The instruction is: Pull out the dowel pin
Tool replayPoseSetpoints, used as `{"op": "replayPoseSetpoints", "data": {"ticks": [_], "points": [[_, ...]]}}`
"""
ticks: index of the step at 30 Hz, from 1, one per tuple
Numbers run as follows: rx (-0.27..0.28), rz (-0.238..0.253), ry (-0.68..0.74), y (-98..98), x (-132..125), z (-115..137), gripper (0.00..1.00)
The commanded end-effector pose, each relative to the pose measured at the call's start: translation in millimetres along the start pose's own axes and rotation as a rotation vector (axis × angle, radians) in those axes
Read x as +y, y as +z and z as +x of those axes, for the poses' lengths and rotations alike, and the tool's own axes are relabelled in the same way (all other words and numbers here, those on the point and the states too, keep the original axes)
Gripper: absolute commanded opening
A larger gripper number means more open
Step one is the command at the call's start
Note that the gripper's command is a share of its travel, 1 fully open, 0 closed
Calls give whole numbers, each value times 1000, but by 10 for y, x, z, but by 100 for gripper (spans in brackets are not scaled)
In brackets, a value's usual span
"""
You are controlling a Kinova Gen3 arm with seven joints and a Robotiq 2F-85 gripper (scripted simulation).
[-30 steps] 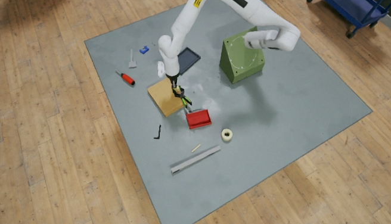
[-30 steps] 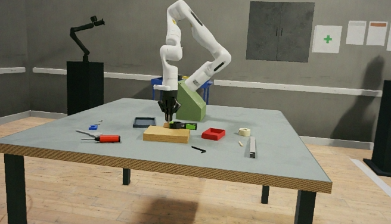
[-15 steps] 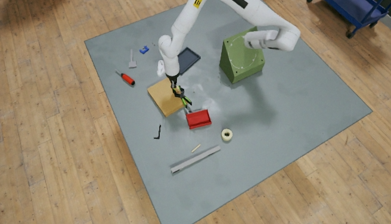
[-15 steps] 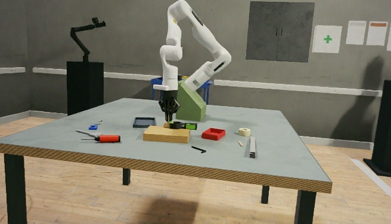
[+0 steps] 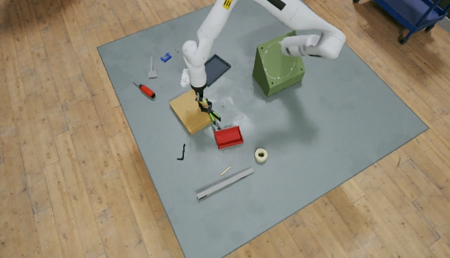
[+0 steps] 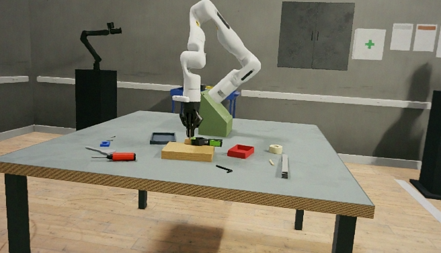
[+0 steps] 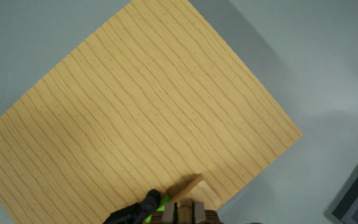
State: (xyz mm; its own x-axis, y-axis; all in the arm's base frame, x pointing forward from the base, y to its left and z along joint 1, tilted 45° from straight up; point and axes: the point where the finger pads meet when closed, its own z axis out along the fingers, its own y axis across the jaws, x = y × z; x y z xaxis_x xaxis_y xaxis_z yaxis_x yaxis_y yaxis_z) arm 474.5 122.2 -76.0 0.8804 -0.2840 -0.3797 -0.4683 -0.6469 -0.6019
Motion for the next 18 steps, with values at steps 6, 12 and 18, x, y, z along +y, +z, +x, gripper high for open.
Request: {"op": "replayPoseSetpoints", "data": {"ticks": [6,12,18], "points": [[4,0,-69,-22,-3,12,10],[4,0,-102,-22,-3,11,10],[4,0,-153,-23,-3,11,10]]}}
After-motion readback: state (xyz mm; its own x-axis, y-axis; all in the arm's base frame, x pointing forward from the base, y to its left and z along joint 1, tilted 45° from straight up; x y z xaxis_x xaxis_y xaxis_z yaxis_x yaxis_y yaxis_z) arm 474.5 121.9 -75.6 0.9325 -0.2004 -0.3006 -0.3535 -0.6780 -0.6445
